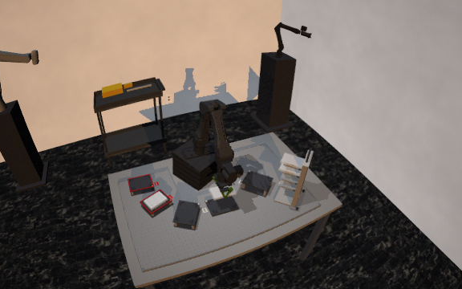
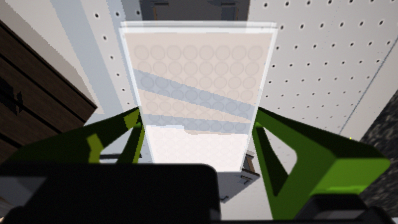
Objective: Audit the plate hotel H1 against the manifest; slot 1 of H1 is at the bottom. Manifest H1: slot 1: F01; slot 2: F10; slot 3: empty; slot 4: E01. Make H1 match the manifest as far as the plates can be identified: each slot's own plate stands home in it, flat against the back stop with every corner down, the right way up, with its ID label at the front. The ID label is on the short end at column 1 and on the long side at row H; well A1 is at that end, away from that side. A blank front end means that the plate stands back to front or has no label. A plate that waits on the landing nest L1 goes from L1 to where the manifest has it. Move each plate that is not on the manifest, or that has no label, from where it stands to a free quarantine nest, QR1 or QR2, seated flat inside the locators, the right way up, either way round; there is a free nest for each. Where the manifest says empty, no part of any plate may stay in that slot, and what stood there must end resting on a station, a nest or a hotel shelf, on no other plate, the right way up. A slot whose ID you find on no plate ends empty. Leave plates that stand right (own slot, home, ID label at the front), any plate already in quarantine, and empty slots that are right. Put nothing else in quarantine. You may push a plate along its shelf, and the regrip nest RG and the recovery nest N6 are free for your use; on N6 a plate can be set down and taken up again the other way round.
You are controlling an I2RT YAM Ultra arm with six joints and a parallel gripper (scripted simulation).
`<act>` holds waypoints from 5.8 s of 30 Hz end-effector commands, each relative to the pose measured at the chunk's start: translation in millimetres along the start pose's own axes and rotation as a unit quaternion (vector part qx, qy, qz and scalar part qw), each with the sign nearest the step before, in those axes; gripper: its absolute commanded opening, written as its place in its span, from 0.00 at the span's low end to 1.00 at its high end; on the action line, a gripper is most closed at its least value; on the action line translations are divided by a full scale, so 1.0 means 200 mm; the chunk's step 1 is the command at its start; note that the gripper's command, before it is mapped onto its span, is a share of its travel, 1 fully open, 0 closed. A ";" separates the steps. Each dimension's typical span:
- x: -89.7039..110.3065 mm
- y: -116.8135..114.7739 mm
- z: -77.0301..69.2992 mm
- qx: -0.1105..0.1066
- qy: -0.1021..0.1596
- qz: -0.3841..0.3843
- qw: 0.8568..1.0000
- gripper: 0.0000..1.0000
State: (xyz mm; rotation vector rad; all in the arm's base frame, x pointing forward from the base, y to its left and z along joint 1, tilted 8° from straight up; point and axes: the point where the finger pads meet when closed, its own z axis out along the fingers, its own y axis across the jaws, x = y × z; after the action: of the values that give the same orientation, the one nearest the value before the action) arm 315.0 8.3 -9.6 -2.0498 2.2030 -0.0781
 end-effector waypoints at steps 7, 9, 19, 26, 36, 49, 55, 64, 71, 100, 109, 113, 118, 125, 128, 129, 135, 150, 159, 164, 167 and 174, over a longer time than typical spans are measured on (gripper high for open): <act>0.00 0.00 -0.14 -0.002 -0.003 0.000 1.000 0.86; 0.00 0.00 -0.17 -0.002 -0.003 0.000 1.000 0.86; 0.00 0.00 -0.27 -0.001 -0.003 0.000 1.000 0.86; 0.00 0.00 -0.37 -0.001 -0.002 0.000 1.000 0.86; 0.00 0.00 -0.47 -0.001 -0.002 0.000 1.000 0.86; 0.00 0.00 -0.61 -0.001 -0.002 0.000 1.000 0.86; -0.07 -0.01 -0.61 -0.001 -0.003 0.033 0.999 0.86; -0.22 -0.02 -0.61 -0.002 -0.003 0.104 0.995 0.86; -0.30 -0.01 -0.61 -0.002 -0.003 0.137 0.991 0.86; -0.73 0.06 -0.62 -0.003 -0.004 0.271 0.963 0.86; -0.86 0.10 -0.62 -0.003 -0.005 0.307 0.952 0.86; -0.92 0.12 -0.62 -0.004 -0.005 0.307 0.952 0.86; -0.97 0.14 -0.62 -0.004 -0.005 0.329 0.944 0.86; -1.07 0.20 -0.62 -0.005 -0.005 0.404 0.915 0.86; -1.11 0.22 -0.62 -0.005 -0.005 0.404 0.915 0.86; -1.13 0.23 -0.62 -0.005 -0.005 0.404 0.915 0.86; -1.18 0.27 -0.62 -0.005 -0.005 0.404 0.915 0.86; -1.30 0.33 -0.63 -0.005 -0.005 0.404 0.915 0.86; -1.31 0.33 -0.53 -0.005 -0.005 0.404 0.915 0.86; -1.31 0.32 -0.47 -0.005 -0.005 0.404 0.915 0.86; -1.32 0.32 -0.43 -0.005 -0.005 0.404 0.915 0.86; -1.32 0.32 -0.36 -0.005 -0.005 0.404 0.915 0.86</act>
State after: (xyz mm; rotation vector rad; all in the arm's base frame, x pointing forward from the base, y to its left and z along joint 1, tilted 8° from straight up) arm 253.2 264.7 66.5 -0.9960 2.8760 -0.0047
